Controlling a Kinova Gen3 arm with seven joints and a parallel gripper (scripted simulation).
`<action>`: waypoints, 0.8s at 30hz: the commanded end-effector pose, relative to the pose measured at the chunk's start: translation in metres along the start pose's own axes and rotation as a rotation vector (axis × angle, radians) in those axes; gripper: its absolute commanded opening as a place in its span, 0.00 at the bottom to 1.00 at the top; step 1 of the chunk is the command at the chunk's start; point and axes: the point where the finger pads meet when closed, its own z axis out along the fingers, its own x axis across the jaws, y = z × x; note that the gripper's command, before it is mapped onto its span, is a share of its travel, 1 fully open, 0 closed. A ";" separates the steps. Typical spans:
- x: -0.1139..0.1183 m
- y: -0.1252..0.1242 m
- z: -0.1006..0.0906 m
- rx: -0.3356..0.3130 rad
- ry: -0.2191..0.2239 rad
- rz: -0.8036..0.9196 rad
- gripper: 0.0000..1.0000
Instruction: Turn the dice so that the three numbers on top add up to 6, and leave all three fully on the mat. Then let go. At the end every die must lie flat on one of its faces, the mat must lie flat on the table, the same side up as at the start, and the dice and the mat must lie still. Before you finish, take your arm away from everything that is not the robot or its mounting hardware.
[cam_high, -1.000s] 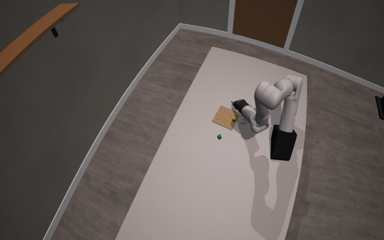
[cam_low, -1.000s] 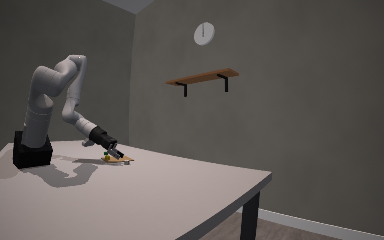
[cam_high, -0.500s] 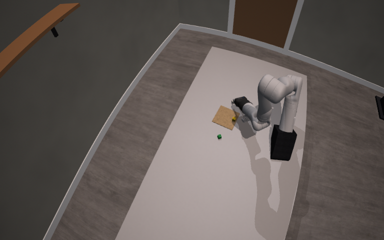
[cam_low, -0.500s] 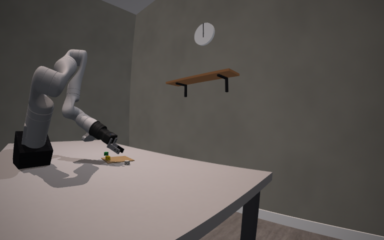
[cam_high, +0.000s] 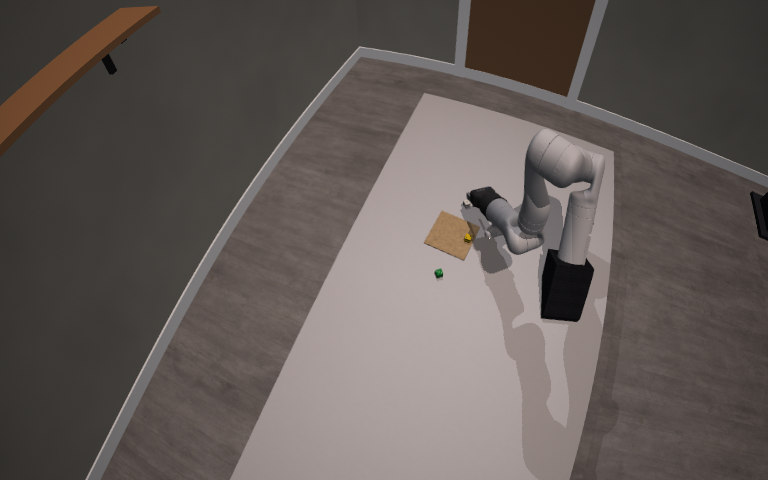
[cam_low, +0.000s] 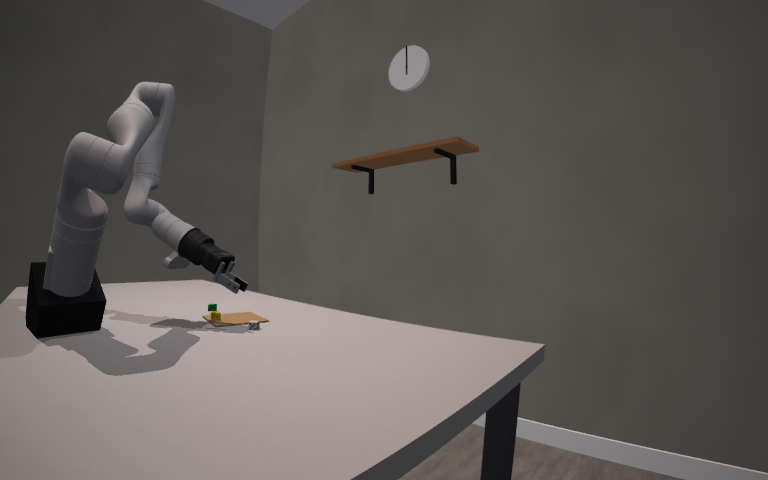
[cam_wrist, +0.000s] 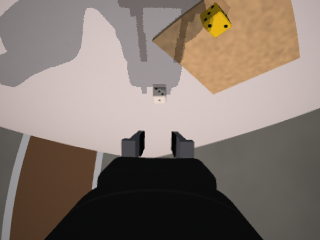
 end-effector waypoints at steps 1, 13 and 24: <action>0.001 0.001 -0.001 0.003 0.002 0.005 0.70; -0.002 -0.003 -0.001 0.050 -0.029 -0.011 0.70; -0.007 -0.011 -0.003 0.180 -0.100 -0.048 0.70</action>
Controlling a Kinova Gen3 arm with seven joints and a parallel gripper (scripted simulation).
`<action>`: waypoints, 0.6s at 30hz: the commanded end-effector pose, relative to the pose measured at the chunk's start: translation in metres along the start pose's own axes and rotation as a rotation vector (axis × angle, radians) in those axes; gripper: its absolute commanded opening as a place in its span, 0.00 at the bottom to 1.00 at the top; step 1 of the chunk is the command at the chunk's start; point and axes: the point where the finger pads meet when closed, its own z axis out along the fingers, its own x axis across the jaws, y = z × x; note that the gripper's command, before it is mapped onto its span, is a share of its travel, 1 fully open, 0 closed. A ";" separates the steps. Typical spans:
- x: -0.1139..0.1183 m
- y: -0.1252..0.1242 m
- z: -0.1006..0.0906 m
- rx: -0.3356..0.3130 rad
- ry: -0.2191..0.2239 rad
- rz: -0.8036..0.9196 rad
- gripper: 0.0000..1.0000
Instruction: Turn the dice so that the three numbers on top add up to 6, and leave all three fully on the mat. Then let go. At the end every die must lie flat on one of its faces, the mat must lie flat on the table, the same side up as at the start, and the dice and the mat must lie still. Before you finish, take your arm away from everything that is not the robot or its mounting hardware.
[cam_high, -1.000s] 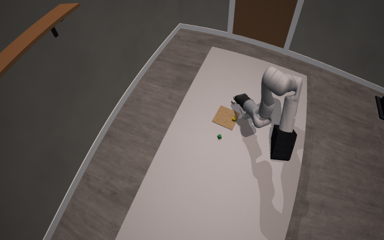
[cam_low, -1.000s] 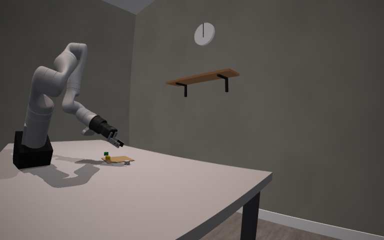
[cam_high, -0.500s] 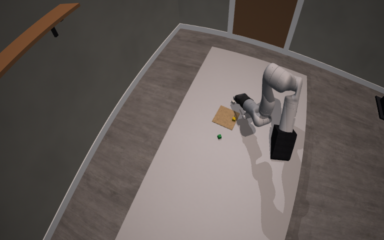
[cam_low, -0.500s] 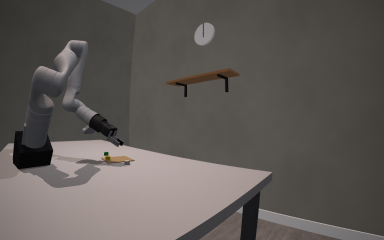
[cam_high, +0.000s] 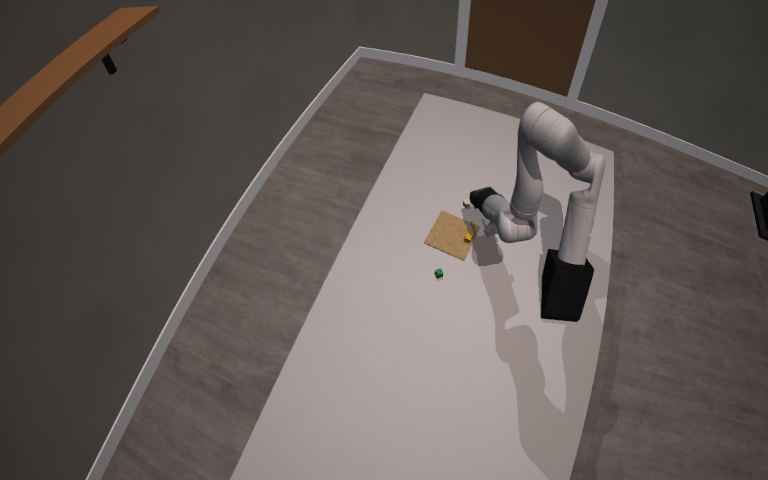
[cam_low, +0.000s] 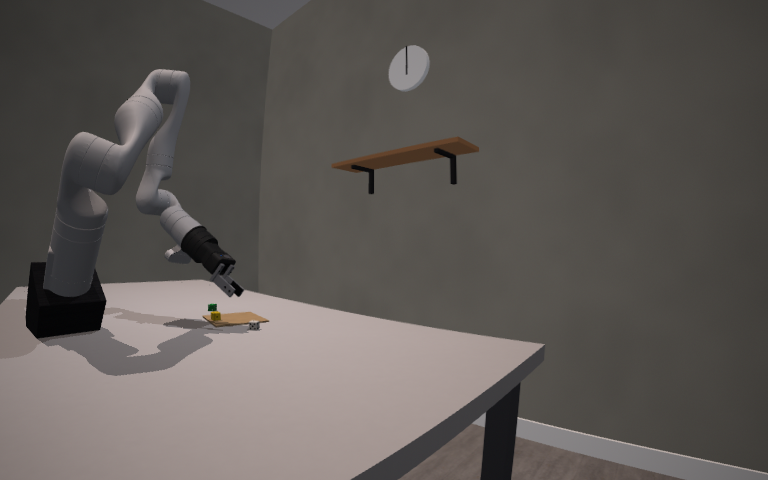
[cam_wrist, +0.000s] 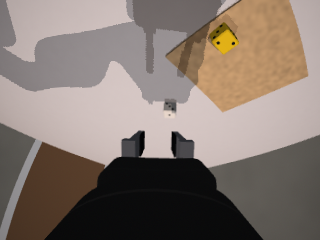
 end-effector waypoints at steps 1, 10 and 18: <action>0.000 -0.001 0.000 0.064 -0.026 0.013 0.70; -0.002 -0.007 -0.003 0.290 -0.094 -0.034 0.70; -0.001 -0.004 -0.004 0.463 -0.107 -0.055 0.70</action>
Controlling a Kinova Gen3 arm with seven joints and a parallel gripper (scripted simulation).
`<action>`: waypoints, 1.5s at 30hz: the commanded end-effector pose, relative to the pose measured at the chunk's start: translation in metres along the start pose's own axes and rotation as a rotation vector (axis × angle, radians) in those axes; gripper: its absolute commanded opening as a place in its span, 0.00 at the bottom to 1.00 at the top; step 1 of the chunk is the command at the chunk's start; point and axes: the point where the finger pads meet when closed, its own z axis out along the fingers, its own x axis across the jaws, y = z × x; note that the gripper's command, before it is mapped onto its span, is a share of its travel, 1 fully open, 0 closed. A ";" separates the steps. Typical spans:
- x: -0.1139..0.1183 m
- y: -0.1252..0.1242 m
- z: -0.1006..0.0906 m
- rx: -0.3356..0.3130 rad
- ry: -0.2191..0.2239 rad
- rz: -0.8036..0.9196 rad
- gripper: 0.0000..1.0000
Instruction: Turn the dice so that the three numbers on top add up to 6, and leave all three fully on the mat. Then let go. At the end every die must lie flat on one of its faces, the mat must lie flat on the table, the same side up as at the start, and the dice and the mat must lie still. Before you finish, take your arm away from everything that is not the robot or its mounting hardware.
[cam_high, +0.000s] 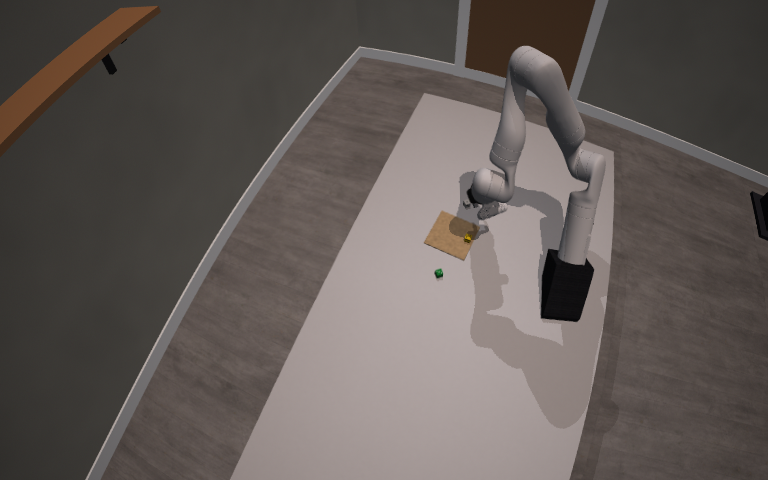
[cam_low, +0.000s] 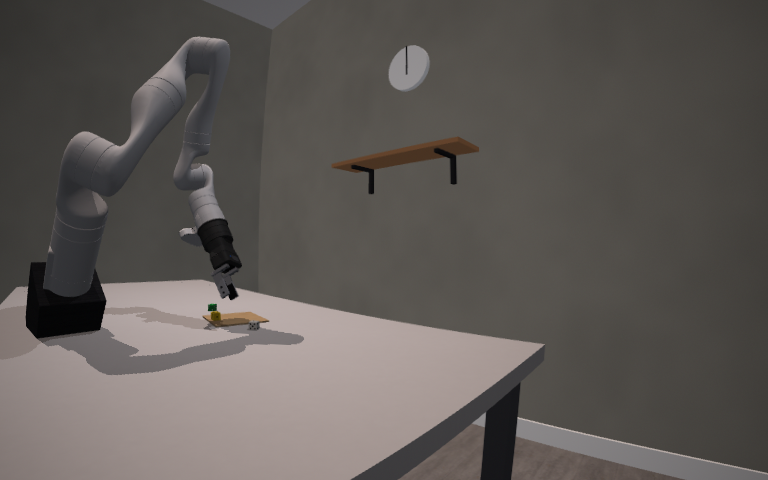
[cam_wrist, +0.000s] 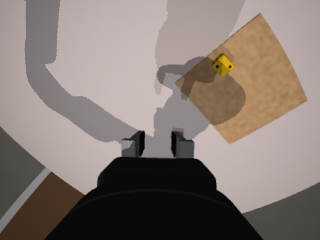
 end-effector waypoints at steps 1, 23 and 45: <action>0.003 0.007 -0.002 0.108 0.002 0.037 0.70; 0.006 0.064 -0.009 0.498 0.171 0.029 0.70; 0.002 0.088 -0.007 0.555 0.242 0.043 0.70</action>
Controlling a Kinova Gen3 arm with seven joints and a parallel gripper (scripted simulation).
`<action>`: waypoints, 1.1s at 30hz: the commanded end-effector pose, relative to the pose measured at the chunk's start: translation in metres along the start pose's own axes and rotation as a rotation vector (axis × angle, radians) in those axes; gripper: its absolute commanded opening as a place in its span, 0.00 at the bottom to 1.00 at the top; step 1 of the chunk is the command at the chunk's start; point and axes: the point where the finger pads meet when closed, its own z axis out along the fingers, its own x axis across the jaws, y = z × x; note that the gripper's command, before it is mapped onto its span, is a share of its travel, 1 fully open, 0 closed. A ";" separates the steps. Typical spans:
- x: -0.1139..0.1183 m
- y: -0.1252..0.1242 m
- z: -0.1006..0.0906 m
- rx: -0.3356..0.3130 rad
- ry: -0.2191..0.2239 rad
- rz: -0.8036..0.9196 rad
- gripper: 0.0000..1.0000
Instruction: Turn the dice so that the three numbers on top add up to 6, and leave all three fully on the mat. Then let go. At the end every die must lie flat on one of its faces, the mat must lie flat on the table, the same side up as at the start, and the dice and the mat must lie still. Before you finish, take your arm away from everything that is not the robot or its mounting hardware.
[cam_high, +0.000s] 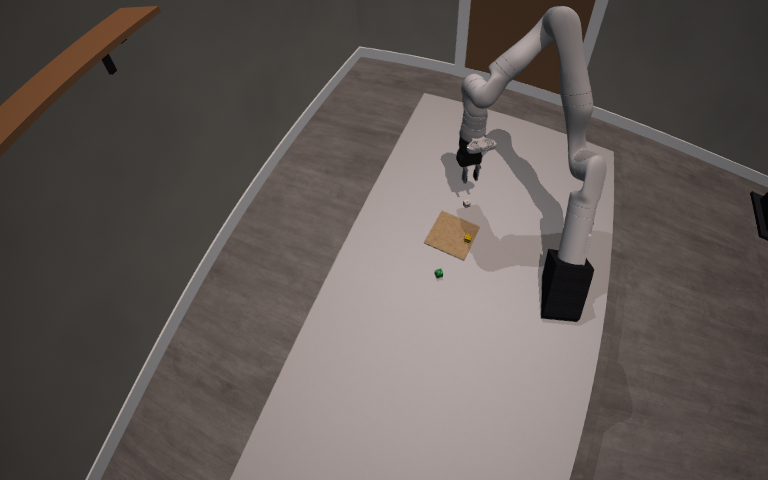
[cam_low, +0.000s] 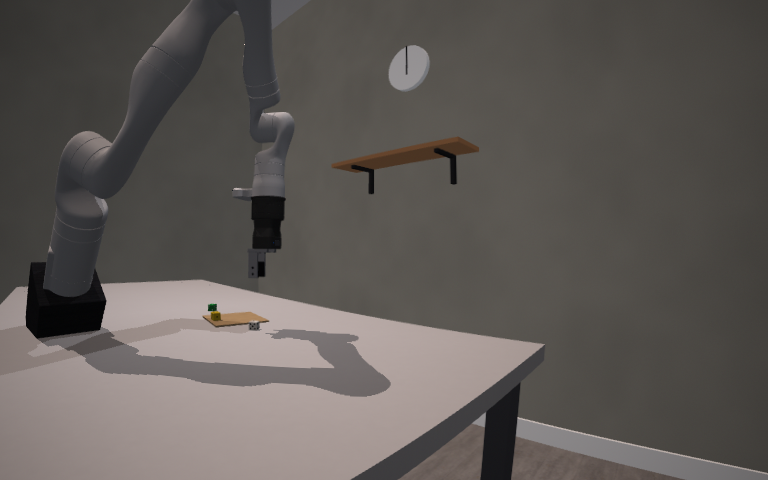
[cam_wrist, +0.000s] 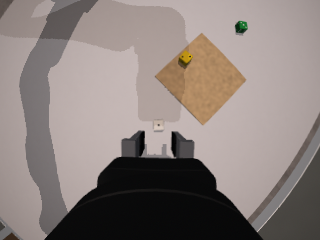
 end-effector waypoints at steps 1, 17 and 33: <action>0.001 0.000 -0.001 0.000 0.003 0.002 0.70; 0.001 -0.005 0.026 -0.003 0.003 -0.052 1.00; 0.000 -0.010 0.043 0.000 0.003 -0.088 0.70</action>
